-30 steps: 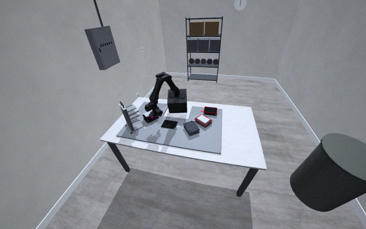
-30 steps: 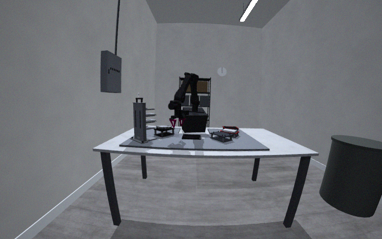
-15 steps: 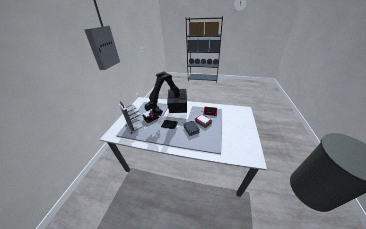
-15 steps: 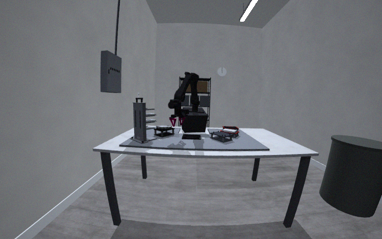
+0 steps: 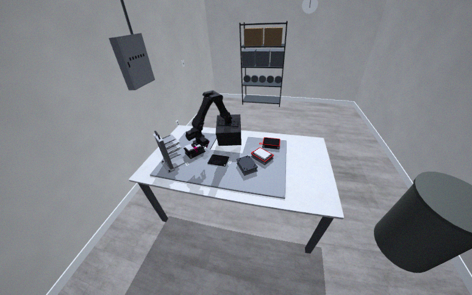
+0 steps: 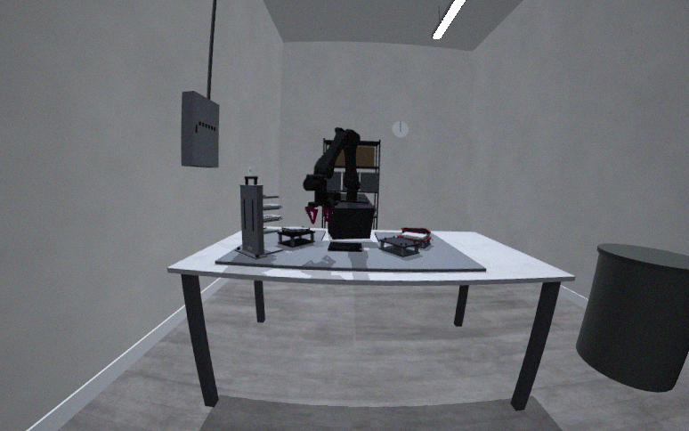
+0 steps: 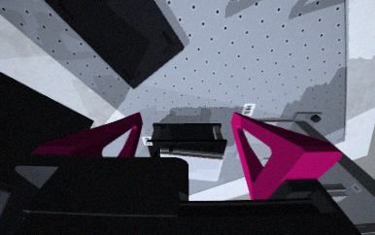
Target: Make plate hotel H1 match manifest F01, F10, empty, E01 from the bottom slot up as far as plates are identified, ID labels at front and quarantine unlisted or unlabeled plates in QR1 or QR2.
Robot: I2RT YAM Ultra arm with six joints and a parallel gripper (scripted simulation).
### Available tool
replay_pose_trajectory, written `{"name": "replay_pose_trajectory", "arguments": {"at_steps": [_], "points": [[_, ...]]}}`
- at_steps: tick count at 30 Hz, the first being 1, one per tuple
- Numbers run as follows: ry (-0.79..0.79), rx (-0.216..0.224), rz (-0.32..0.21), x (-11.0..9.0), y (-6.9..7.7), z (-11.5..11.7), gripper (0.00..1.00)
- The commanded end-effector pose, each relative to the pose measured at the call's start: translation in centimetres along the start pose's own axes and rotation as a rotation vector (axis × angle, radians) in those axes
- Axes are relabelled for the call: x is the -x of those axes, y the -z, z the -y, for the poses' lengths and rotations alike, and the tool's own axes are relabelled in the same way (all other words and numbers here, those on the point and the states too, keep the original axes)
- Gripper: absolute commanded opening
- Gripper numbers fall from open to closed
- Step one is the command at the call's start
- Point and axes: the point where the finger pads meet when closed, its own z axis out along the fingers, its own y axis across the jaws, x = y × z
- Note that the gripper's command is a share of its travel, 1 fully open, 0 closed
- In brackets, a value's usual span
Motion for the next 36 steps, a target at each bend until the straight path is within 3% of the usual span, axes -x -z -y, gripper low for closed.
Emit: {"name": "replay_pose_trajectory", "arguments": {"at_steps": [1, 11, 36], "points": [[0.0, -0.009, 0.007, 0.2, 1.1, 0.2, 1.0], [0.0, -0.009, 0.007, 0.2, 2.2, 0.2, 1.0], [0.001, -0.009, 0.006, 0.1, 8.4, 0.7, 1.0]]}}
